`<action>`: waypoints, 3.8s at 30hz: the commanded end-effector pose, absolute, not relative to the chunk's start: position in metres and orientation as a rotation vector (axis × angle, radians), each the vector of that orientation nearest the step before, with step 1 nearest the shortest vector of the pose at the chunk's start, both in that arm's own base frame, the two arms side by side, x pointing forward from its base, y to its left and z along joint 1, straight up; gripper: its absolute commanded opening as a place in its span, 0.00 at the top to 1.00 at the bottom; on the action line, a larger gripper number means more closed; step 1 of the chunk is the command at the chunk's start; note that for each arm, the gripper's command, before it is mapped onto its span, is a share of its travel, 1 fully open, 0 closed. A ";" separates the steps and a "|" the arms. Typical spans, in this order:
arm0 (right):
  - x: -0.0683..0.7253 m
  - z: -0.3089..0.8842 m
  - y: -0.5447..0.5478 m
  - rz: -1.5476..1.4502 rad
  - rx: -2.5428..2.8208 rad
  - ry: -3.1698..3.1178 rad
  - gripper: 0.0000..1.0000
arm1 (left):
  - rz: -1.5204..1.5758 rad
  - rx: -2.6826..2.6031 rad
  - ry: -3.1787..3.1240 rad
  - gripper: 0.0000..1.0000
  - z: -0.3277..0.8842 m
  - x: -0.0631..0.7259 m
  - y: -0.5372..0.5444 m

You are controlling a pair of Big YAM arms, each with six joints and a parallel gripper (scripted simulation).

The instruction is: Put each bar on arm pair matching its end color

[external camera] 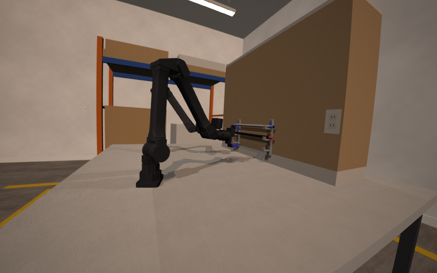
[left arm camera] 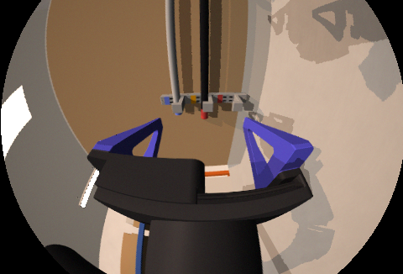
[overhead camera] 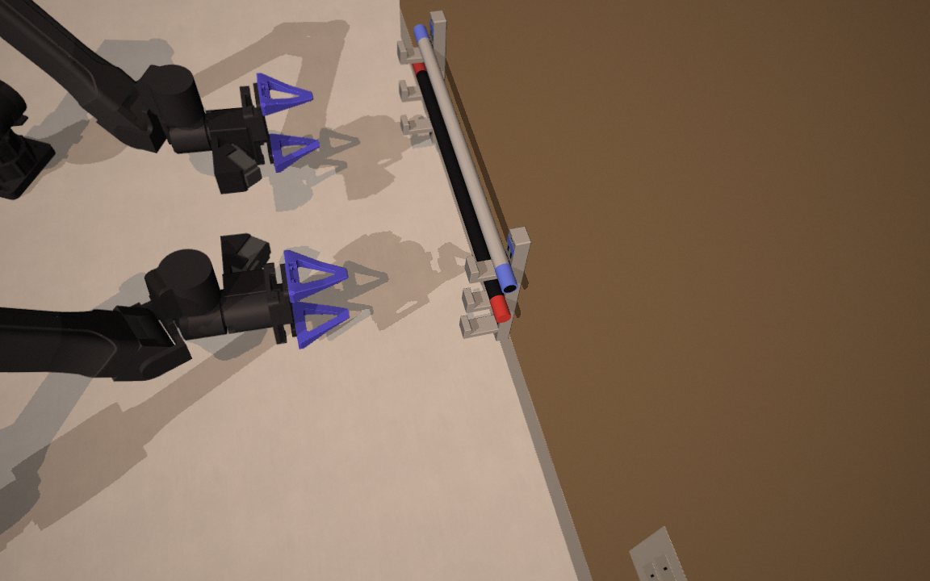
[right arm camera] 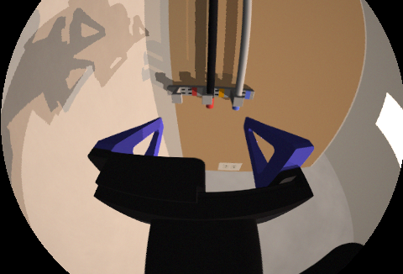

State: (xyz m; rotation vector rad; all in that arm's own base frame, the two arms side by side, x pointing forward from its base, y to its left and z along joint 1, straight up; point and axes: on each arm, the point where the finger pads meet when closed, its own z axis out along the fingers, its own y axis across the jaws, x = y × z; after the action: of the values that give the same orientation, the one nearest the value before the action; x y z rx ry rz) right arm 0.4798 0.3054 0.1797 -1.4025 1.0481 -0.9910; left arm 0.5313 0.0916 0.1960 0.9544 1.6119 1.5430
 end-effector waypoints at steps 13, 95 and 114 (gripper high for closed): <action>0.488 0.215 0.320 -1.003 -1.321 0.999 0.00 | 1.581 0.915 1.576 0.00 0.215 0.535 0.098; 0.497 0.248 0.338 -0.999 -1.261 0.962 0.00 | 1.615 0.836 1.520 0.00 0.254 0.546 0.105; 0.498 0.245 0.338 -0.999 -1.272 0.967 0.00 | 1.615 0.835 1.519 0.00 0.253 0.547 0.106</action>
State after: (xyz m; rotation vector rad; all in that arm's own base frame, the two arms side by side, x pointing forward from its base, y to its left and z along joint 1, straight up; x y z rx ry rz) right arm 0.4886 0.3198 0.2106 -1.3299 1.0005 -1.0022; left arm 0.5351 0.0979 0.2139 0.9186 1.5774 1.5794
